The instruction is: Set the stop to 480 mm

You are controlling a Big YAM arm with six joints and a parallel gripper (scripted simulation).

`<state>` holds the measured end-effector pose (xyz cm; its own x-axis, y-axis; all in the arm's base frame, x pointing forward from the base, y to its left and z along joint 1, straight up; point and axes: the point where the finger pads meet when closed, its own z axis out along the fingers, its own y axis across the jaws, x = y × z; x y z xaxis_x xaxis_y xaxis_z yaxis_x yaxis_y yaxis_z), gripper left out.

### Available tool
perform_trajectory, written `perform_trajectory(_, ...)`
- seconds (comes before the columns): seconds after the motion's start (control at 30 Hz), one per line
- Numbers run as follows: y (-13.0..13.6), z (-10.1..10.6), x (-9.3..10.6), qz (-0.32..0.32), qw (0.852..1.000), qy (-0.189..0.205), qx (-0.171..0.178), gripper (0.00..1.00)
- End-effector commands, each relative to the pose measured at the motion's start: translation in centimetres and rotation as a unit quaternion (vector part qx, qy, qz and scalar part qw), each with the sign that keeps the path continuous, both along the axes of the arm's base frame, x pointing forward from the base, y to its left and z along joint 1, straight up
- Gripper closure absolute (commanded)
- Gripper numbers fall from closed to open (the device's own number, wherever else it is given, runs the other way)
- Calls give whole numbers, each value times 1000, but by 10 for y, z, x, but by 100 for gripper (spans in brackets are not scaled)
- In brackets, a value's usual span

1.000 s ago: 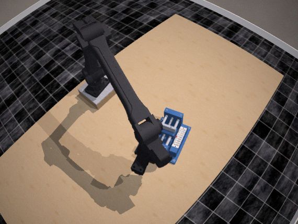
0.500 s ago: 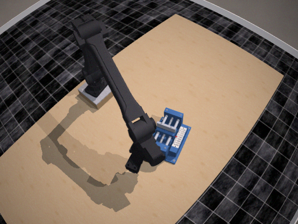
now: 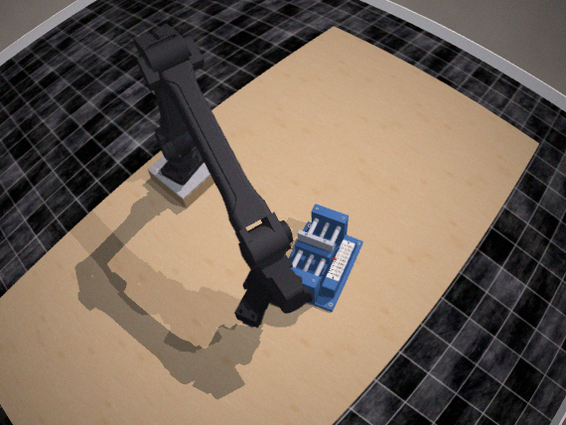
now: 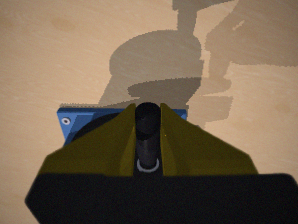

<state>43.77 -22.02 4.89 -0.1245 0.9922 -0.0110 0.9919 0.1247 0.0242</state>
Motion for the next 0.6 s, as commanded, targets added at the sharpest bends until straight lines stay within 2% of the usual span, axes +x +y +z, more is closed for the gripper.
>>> perform_trajectory(0.0, -8, -3, -13, -1, 1000, 8, -2, 94)
perform_trajectory(0.57, -8, -18, -16, -1, 1000, 13, 1, 94)
